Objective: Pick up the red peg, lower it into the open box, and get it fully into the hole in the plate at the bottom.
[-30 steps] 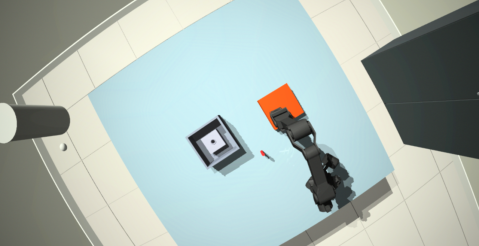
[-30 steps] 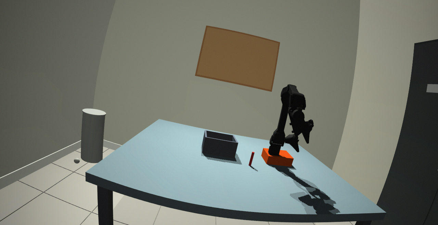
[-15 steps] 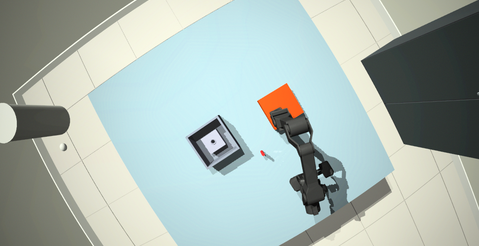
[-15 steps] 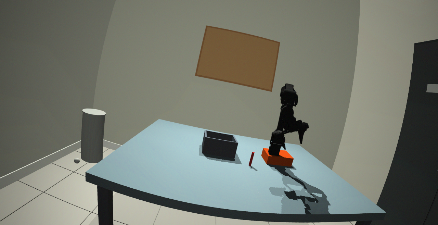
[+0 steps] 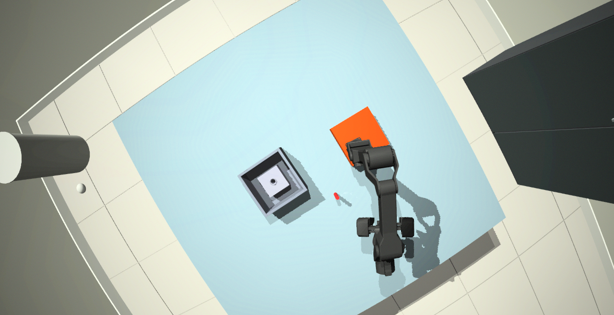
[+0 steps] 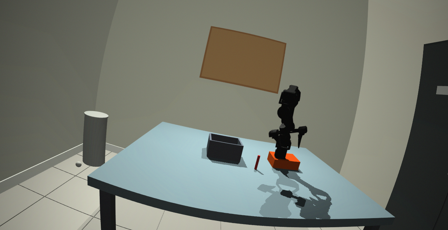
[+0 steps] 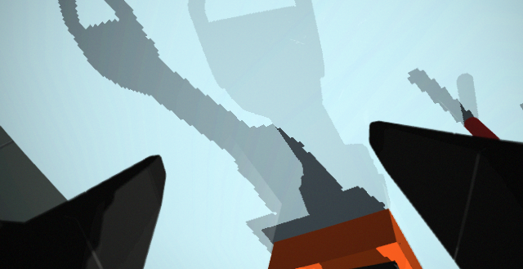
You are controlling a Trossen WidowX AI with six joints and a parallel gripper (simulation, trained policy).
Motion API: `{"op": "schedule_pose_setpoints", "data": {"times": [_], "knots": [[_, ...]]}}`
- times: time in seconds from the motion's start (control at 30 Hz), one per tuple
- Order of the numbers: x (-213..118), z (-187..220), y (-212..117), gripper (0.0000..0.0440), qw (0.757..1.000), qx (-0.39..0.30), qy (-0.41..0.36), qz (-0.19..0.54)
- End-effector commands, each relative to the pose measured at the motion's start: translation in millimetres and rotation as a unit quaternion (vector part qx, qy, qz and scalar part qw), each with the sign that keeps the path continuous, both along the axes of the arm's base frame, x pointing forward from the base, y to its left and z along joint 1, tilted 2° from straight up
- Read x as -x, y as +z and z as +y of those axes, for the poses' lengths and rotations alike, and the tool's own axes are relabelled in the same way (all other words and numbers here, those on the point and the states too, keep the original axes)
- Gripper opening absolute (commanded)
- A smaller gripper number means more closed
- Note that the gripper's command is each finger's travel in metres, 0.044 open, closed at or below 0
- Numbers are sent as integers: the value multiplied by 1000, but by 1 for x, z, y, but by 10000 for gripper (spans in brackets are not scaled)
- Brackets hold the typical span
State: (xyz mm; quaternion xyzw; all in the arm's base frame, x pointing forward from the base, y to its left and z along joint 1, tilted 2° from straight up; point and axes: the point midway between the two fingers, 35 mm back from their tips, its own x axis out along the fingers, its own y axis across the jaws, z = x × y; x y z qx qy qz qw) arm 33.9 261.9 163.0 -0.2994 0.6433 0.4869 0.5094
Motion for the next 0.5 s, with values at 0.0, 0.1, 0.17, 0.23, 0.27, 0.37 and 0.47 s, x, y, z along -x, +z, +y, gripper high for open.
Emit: {"op": "schedule_pose_setpoints", "data": {"times": [0.0,0.1,0.17,0.23,0.27,0.37,0.47], "knots": [[-12,-8,-4,440,997,26,-71,-6],[-20,-13,-5,440,992,42,-121,-10],[-25,-17,-7,440,987,52,-154,-13],[-30,-21,-8,440,980,62,-186,-15],[-33,-23,-9,440,977,68,-203,-16],[-40,-28,-11,440,964,83,-251,-19],[-47,-35,-14,440,949,98,-299,-22]]}}
